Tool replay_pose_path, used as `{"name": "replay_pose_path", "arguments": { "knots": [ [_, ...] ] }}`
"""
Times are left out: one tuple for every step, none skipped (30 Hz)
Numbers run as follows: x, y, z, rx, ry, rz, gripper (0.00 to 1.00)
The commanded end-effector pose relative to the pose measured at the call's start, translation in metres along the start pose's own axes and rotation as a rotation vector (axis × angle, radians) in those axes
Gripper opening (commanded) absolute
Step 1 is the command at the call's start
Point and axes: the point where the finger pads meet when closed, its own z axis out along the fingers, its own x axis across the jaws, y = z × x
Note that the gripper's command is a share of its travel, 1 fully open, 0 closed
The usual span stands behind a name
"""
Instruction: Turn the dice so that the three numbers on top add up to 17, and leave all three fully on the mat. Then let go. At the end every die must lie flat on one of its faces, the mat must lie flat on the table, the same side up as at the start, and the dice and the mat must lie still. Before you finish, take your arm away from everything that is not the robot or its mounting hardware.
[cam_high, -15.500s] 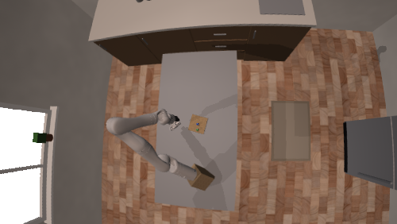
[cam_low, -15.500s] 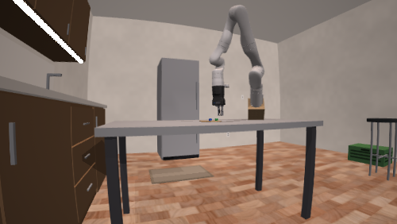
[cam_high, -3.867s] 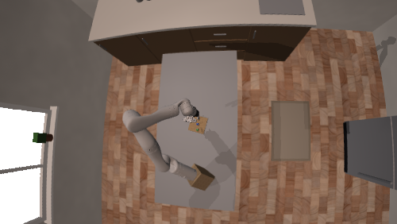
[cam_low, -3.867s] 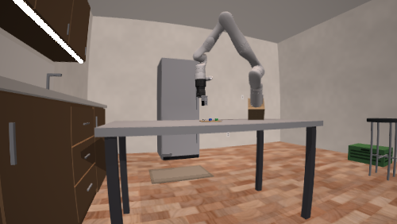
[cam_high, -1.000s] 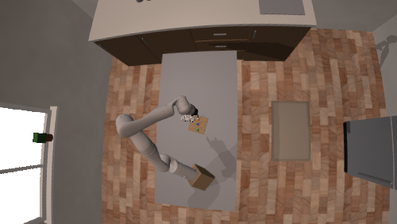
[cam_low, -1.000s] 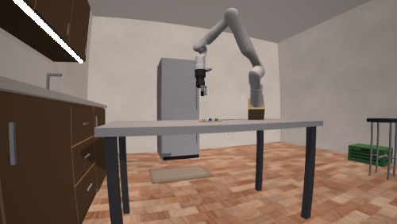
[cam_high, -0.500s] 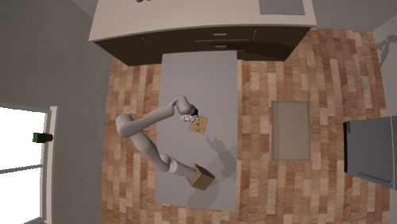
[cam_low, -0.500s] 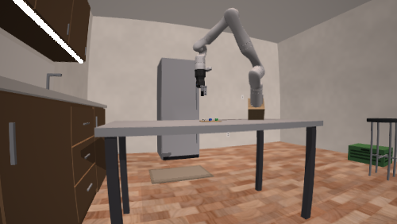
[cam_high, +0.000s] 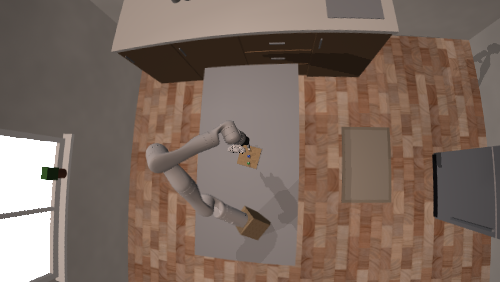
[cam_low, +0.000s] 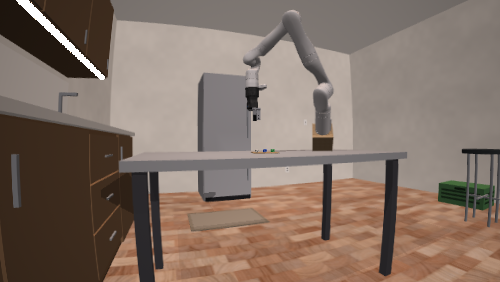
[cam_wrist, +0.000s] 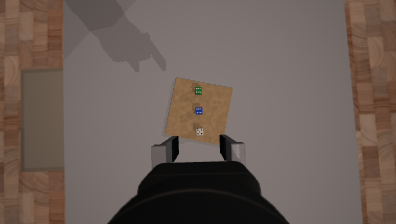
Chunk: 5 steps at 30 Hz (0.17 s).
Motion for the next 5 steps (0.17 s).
{"name": "replay_pose_path", "arguments": {
  "knots": [
    [-0.0004,0.0002,-0.0005,-0.001,-0.001,0.0,1.0],
    [-0.0004,0.0002,-0.0005,-0.001,-0.001,0.0,1.0],
    [-0.0004,0.0002,-0.0005,-0.001,-0.001,0.0,1.0],
    [-0.0004,0.0002,-0.0005,-0.001,-0.001,0.0,1.0],
    [-0.0004,0.0002,-0.0005,-0.001,-0.001,0.0,1.0]
  ]
}}
